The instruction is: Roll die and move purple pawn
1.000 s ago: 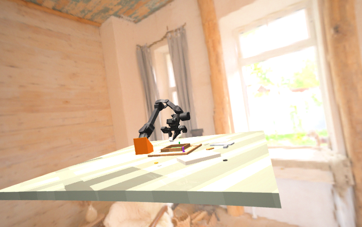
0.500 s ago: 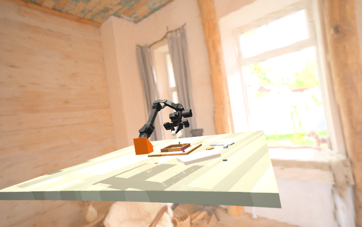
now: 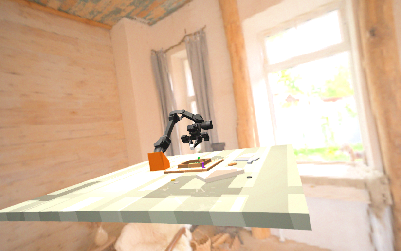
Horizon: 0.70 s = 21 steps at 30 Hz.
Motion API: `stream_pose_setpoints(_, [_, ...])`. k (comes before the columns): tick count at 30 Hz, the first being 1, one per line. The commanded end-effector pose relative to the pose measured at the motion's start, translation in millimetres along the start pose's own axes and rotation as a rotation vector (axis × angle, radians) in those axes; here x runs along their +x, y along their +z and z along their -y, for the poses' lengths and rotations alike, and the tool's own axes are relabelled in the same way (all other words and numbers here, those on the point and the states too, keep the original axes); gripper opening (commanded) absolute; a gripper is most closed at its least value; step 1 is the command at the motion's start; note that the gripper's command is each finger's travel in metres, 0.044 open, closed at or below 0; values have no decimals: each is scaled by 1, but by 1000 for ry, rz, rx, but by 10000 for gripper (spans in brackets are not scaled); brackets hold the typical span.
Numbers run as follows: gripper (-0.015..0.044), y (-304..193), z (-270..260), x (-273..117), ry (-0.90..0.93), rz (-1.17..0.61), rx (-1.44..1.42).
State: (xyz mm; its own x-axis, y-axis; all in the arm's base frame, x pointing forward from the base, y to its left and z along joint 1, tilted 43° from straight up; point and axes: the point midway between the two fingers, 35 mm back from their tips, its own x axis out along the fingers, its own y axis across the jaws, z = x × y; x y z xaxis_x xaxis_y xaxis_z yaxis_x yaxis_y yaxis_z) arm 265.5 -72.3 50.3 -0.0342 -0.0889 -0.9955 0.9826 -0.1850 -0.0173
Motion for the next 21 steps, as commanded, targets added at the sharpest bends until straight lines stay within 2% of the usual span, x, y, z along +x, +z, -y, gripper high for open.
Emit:
stream_pose_setpoints(1, [79, 0, 0, 0, 2, 0, 0])
stream_pose_setpoints(7, [236, 2, -1, -2, 2, 1, 0])
stream_pose_setpoints(11, [341, 30, 0, -26, -3, 6, 0])
stream_pose_setpoints(15, [440, 30, 0, -25, -9, -10, -4])
stream_pose_setpoints(17, [440, 25, 3, -11, -54, -143, -26])
stream_pose_setpoints(21, [440, 13, 5, 15, -78, -583, -38])
